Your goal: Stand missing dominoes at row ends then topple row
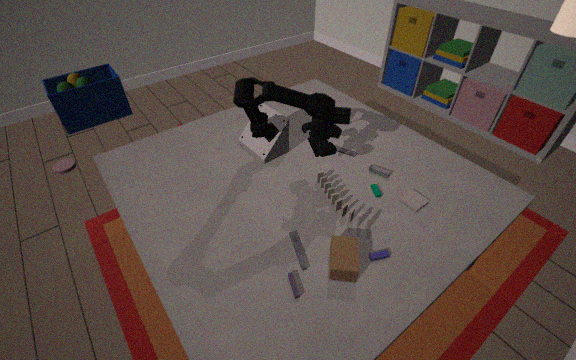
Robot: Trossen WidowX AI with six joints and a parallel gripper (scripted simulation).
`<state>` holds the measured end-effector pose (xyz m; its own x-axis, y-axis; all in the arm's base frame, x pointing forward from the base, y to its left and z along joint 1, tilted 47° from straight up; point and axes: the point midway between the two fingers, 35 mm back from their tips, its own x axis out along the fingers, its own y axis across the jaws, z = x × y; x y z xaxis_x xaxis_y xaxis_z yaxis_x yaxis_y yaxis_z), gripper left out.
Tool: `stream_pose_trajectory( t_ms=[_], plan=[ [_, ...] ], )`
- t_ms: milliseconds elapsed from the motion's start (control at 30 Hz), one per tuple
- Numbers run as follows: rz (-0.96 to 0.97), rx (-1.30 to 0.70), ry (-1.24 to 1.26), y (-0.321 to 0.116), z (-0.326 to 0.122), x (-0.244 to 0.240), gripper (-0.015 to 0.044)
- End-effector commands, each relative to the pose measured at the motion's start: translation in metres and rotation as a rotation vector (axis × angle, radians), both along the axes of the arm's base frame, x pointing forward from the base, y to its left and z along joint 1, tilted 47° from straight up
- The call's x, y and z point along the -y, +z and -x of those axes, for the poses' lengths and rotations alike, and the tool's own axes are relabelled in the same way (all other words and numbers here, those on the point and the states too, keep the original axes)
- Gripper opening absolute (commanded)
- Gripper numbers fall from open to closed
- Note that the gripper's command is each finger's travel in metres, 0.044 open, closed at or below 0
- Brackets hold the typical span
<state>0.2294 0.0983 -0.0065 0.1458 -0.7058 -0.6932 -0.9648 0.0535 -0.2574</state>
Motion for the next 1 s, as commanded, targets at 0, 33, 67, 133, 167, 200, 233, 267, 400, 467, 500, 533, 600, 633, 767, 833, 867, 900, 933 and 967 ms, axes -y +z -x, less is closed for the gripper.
stream_pose_trajectory(
  t_ms=[0,33,67,133,167,200,233,267,400,467,500,533,600,633,767,833,867,900,933,967],
  plan=[
    [0.001,0.002,0.004,0.0002,-0.0007,0.0001,0.0000],
    [0.001,0.002,0.004,0.0002,-0.0007,0.0001,0.0000],
    [0.001,0.002,0.004,0.0002,-0.0007,0.0001,0.0000],
    [0.001,0.002,0.004,0.0002,-0.0007,0.0001,0.0000],
    [0.001,0.002,0.004,0.0002,-0.0007,0.0001,0.0000],
    [0.001,0.002,0.004,0.0002,-0.0007,0.0001,0.0000],
    [0.001,0.002,0.004,0.0002,-0.0007,0.0001,0.0000],
    [0.001,0.002,0.004,0.0002,-0.0007,0.0001,0.0000],
    [0.001,0.002,0.004,0.0002,-0.0007,0.0001,0.0000],
    [0.001,0.002,0.004,0.0002,-0.0007,0.0001,0.0000],
    [0.001,0.002,0.004,0.0002,-0.0007,0.0001,0.0000],
    [0.001,0.002,0.004,0.0002,-0.0007,0.0001,0.0000],
    [0.001,0.002,0.004,0.0002,-0.0007,0.0001,0.0000],
    [0.001,0.002,0.004,0.0002,-0.0007,0.0001,0.0000],
    [0.001,0.002,0.004,0.0002,-0.0007,0.0001,0.0000],
    [0.001,0.002,0.004,0.0002,-0.0007,0.0001,0.0000],
    [0.001,0.002,0.004,0.0002,-0.0007,0.0001,0.0000],
    [0.001,0.002,0.004,0.0002,-0.0007,0.0001,0.0000],
    [0.001,0.002,0.004,0.0002,-0.0007,0.0001,0.0000],
    [0.000,0.002,0.004,-0.0019,-0.0014,0.0017,0.0000]
  ],
)
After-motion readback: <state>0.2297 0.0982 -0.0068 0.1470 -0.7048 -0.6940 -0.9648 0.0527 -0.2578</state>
